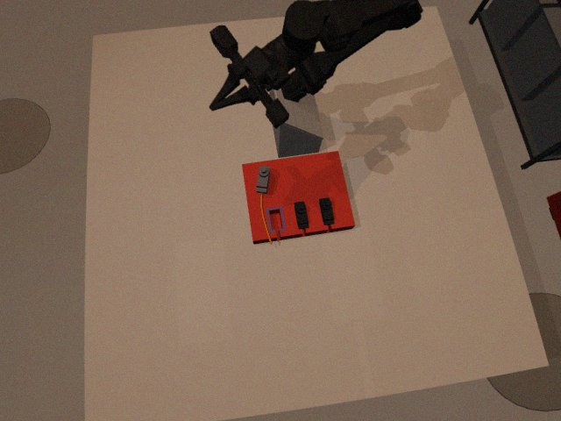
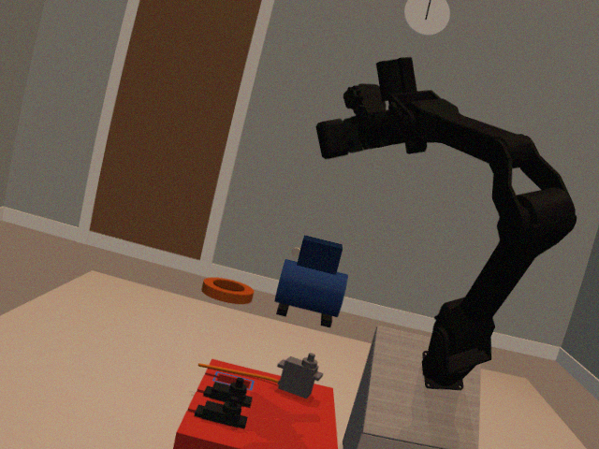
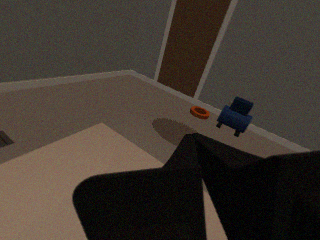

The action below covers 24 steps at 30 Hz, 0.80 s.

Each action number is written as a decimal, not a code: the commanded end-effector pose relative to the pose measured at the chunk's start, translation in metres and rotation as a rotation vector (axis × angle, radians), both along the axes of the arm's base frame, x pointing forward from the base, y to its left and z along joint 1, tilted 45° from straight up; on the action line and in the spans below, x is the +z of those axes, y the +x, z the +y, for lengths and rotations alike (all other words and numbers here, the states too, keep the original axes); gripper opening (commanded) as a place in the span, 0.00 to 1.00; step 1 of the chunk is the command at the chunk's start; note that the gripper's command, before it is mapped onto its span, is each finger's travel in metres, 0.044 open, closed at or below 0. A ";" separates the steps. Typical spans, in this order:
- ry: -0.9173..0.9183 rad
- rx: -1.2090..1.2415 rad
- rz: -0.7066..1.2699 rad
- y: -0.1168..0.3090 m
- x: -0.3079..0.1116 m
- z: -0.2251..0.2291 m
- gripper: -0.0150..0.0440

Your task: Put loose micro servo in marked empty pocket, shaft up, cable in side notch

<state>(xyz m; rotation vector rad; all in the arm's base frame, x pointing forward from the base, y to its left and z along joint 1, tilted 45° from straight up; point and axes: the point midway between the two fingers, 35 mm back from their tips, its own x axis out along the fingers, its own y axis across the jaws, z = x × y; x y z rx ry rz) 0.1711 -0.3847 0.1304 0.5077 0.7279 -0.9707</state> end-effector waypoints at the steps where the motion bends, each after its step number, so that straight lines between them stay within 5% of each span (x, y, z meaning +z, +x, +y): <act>1: 0.084 0.115 0.014 0.026 -0.027 0.020 0.25; 24: 0.548 0.723 0.099 0.121 -0.145 0.181 0.25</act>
